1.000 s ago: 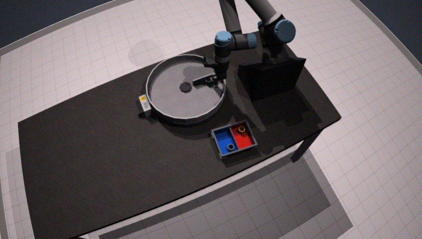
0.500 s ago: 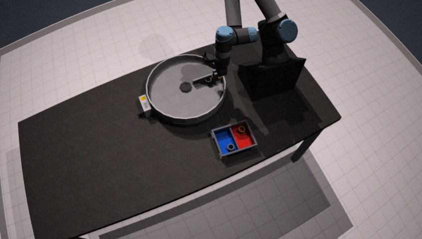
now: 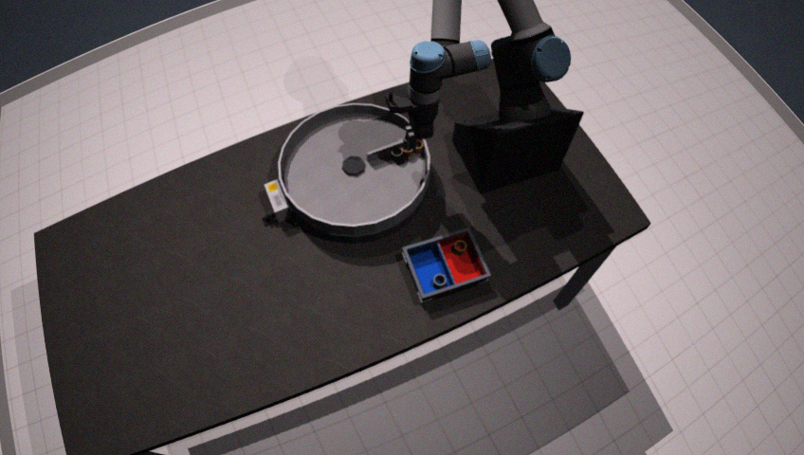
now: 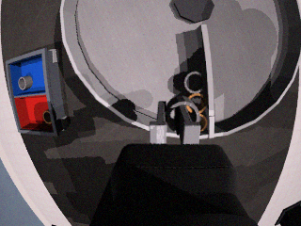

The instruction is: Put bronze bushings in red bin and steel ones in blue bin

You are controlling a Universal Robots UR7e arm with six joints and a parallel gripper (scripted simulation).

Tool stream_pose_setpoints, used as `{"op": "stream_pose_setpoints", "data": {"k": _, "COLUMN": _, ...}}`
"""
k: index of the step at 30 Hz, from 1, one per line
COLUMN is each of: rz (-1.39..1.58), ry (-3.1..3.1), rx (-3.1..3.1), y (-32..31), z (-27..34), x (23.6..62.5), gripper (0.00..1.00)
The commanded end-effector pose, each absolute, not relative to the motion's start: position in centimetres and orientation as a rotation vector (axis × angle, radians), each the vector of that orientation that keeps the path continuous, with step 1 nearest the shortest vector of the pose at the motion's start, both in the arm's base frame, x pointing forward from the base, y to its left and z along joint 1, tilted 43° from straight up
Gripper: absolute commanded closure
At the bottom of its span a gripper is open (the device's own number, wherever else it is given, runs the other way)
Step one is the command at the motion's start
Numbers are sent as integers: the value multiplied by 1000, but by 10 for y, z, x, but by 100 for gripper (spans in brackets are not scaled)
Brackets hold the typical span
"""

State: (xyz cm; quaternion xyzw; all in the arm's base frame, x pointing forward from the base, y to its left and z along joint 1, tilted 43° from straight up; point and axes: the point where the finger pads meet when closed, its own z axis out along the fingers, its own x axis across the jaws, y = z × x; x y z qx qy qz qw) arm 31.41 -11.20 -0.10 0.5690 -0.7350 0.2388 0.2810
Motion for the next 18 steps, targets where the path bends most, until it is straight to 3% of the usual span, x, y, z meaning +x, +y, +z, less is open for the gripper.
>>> {"op": "stream_pose_setpoints", "data": {"k": 1, "rz": 641, "ry": -1970, "rx": 1526, "y": -98, "z": -15, "x": 321, "gripper": 100}}
{"op": "stream_pose_setpoints", "data": {"k": 18, "rz": 640, "ry": -1970, "rx": 1525, "y": -37, "z": -76, "x": 348, "gripper": 100}}
